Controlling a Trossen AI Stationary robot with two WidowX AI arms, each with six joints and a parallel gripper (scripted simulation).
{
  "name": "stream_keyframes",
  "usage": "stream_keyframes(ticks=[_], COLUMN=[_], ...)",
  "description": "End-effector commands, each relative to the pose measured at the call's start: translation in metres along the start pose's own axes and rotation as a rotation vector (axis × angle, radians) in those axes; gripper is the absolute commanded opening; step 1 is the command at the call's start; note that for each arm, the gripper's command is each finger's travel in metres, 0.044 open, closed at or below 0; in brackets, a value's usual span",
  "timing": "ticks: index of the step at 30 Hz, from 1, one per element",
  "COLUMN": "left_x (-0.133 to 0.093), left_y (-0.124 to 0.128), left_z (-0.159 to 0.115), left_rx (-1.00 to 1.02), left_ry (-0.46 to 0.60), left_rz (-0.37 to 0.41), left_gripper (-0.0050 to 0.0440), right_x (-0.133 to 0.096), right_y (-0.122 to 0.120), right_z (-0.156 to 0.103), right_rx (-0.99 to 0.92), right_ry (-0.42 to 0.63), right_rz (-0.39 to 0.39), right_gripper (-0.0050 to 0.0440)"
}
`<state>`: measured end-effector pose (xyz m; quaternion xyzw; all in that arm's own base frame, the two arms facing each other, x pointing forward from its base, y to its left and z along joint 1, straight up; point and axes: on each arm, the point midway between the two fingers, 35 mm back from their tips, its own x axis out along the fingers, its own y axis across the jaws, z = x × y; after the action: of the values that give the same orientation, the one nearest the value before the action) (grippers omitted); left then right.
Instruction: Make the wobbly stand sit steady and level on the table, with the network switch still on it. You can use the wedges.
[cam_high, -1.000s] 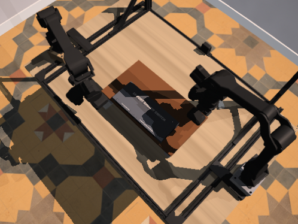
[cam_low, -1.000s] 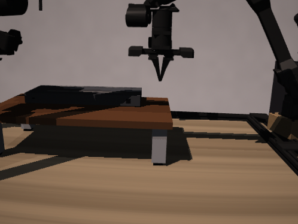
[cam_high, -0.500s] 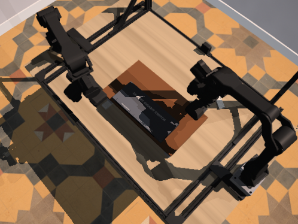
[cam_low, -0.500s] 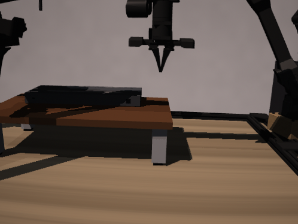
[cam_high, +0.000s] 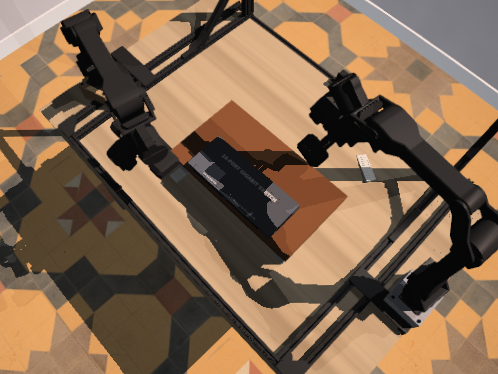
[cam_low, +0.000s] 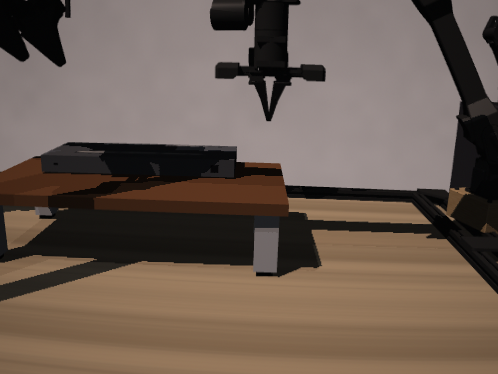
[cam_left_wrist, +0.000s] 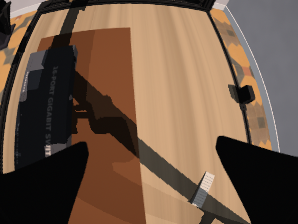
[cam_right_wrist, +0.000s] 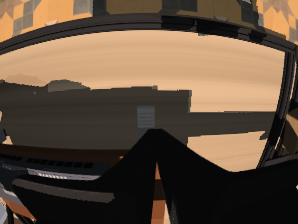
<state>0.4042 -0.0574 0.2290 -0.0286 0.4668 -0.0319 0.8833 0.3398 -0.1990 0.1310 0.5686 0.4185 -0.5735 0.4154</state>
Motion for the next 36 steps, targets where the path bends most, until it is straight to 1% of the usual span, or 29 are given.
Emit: stream_keyframes(ticks=[1, 4, 8, 14, 15, 20, 25, 31, 32, 36], left_x=[-0.021, -0.044, -0.082, -0.082, -0.080, -0.132, -0.193, -0.193, -0.189, -0.239], left_y=[-0.005, -0.009, -0.015, -0.015, -0.014, -0.019, -0.023, -0.023, -0.023, -0.025], left_z=[0.034, 0.066, 0.105, 0.105, 0.098, 0.137, 0.167, 0.167, 0.161, 0.178], left_rx=[0.009, 0.017, 0.027, 0.027, 0.023, 0.035, 0.045, 0.045, 0.042, 0.050], left_ry=[-0.149, -0.298, -0.496, -0.496, -0.477, -0.702, -0.929, -0.929, -0.913, -1.083], left_rz=[-0.019, -0.038, -0.060, -0.060, -0.059, -0.083, -0.104, -0.104, -0.105, -0.119], left_gripper=[0.0440, 0.0440, 0.0440, 0.0440, 0.0440, 0.0440, 0.0440, 0.0440, 0.0440, 0.0440], right_x=[0.000, 0.000, 0.000, 0.000, 0.000, 0.000, 0.000, 0.000, 0.000, 0.000], right_y=[0.000, 0.000, 0.000, 0.000, 0.000, 0.000, 0.000, 0.000, 0.000, 0.000], right_z=[0.000, 0.000, 0.000, 0.000, 0.000, 0.000, 0.000, 0.000, 0.000, 0.000], right_rx=[0.000, 0.000, 0.000, 0.000, 0.000, 0.000, 0.000, 0.000, 0.000, 0.000], right_ry=[0.000, 0.000, 0.000, 0.000, 0.000, 0.000, 0.000, 0.000, 0.000, 0.000], right_rz=[0.000, 0.000, 0.000, 0.000, 0.000, 0.000, 0.000, 0.000, 0.000, 0.000], right_gripper=[0.0000, 0.0000, 0.0000, 0.0000, 0.0000, 0.0000, 0.0000, 0.0000, 0.0000, 0.0000])
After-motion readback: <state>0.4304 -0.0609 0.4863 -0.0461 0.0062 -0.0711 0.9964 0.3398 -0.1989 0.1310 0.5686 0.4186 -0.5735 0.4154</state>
